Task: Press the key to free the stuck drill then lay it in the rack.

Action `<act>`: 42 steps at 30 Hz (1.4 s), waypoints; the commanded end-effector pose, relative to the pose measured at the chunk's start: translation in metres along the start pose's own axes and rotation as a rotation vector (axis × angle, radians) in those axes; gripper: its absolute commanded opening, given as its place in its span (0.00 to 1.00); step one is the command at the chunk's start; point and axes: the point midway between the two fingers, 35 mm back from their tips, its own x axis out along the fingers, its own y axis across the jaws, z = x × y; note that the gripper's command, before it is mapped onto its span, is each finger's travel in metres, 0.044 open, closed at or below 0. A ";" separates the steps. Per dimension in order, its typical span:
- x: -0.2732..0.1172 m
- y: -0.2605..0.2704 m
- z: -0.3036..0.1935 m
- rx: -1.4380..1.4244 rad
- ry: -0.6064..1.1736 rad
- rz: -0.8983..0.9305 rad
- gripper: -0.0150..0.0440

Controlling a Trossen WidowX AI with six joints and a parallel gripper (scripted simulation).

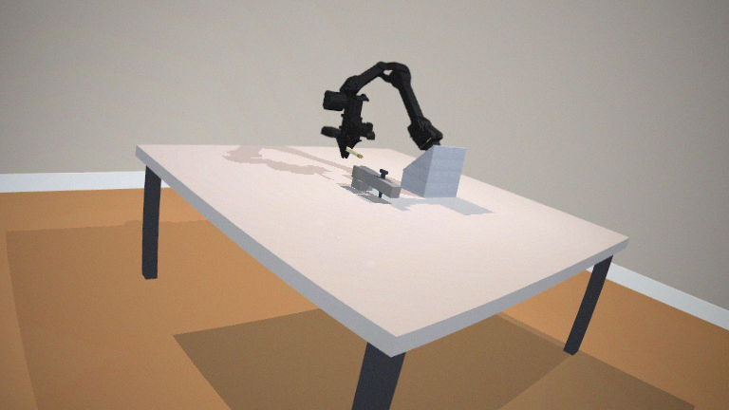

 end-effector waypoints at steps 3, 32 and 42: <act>0.002 0.011 -0.002 0.000 0.002 -0.007 0.25; 0.008 0.064 -0.015 -0.002 0.003 -0.005 0.25; 0.028 0.063 -0.016 -0.002 0.004 -0.005 0.25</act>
